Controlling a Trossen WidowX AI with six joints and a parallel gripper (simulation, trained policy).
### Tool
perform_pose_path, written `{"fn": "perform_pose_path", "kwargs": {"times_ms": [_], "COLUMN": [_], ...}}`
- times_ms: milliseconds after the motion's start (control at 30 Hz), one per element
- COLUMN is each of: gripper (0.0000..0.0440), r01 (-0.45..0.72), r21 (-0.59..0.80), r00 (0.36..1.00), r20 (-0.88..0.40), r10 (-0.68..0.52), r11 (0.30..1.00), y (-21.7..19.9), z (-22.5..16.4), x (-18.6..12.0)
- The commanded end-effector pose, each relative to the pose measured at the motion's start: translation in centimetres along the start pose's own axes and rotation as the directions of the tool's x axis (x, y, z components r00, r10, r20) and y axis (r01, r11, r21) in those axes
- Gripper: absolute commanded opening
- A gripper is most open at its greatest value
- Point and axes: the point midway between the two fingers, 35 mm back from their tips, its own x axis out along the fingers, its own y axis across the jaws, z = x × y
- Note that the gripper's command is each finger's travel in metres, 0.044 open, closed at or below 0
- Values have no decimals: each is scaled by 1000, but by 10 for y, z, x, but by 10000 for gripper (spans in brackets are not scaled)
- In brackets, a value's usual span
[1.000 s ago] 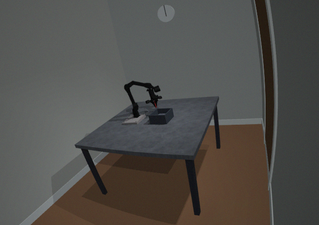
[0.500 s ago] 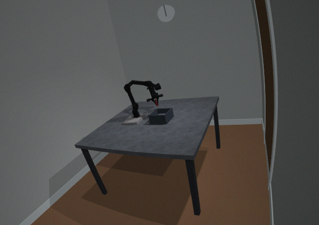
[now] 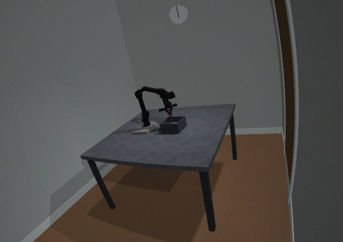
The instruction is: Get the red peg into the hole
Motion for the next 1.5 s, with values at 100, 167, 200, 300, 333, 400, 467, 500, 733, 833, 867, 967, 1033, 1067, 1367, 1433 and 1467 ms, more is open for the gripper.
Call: {"fn": "perform_pose_path", "kwargs": {"times_ms": [100,167,200,300,333,400,467,500,733,833,867,967,1033,1067,1367,1433,1467], "gripper": [0,0,0,0,0,0,0,0,103,149,151,214,264,290,440,440,440], "r01": [14,16,16,17,16,15,13,13,15,15,10,2,-7,-12,-71,-85,-92], "r21": [-14,-23,-29,-49,-56,-72,-89,-98,-149,-157,-164,-163,-162,-161,-153,-158,-160], "r00": [1000,1000,1000,1000,999,999,998,998,992,990,991,989,988,987,976,972,971], "r20": [0,-7,-11,-24,-29,-40,-53,-60,-120,-133,-132,-145,-156,-161,-215,-230,-235], "r10": [-14,-16,-17,-18,-18,-18,-18,-18,-34,-36,-32,-26,-19,-14,37,47,53], "r11": [1000,1000,999,999,998,997,996,995,989,987,986,987,987,987,986,984,983], "y": [1,1,1,1,1,1,1,1,-1,-1,0,5,10,13,40,46,49], "z": [25,31,34,41,42,45,46,46,43,46,50,56,60,62,81,84,85], "x": [20,26,29,38,41,48,54,58,78,83,83,80,78,77,67,64,63]}}
